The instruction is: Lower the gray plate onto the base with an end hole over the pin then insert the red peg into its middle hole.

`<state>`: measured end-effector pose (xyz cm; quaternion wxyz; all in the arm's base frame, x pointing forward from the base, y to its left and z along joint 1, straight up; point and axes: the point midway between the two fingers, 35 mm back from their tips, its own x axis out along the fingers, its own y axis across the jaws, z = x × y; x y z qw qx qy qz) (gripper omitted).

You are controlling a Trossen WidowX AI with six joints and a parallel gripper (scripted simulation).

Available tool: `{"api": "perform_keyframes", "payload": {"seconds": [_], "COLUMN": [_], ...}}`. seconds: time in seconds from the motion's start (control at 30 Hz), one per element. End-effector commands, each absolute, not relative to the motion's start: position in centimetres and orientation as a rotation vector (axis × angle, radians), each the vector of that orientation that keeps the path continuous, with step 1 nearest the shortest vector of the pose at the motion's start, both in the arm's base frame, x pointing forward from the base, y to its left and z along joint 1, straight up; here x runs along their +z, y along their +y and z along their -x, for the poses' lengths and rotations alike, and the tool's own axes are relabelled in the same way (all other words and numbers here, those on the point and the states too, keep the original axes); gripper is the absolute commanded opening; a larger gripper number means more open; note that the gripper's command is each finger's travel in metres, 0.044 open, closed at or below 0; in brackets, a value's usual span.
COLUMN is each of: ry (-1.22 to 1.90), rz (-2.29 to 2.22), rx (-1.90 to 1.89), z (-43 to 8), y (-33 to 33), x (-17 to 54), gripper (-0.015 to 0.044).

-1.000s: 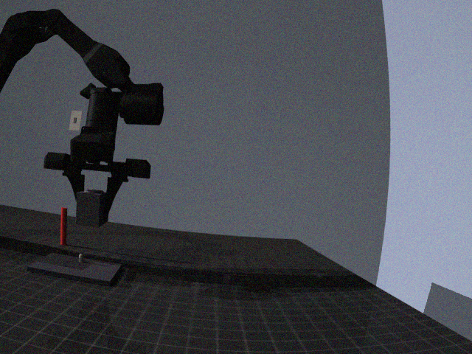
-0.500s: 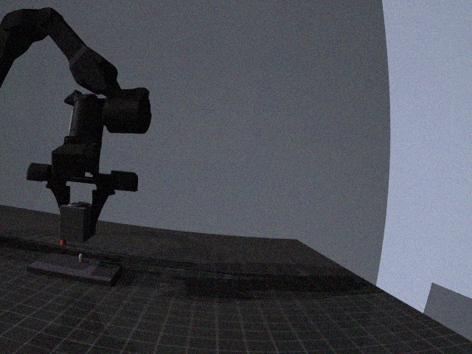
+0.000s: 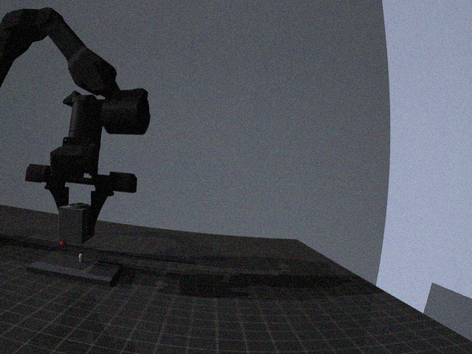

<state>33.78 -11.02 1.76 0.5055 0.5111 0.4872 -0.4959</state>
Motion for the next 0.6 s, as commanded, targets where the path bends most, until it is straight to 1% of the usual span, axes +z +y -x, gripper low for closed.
{"api": "perform_keyframes", "payload": {"seconds": [0.0, 0.57], "ry": [1.176, 1.176], "rz": [-1.227, -1.227], "rx": [-1.194, -1.194], "z": [-33.8, -33.8], "y": [-11.1, -11.1], "x": [1.7, 0.0], "gripper": [0.0000, 0.0000]}}
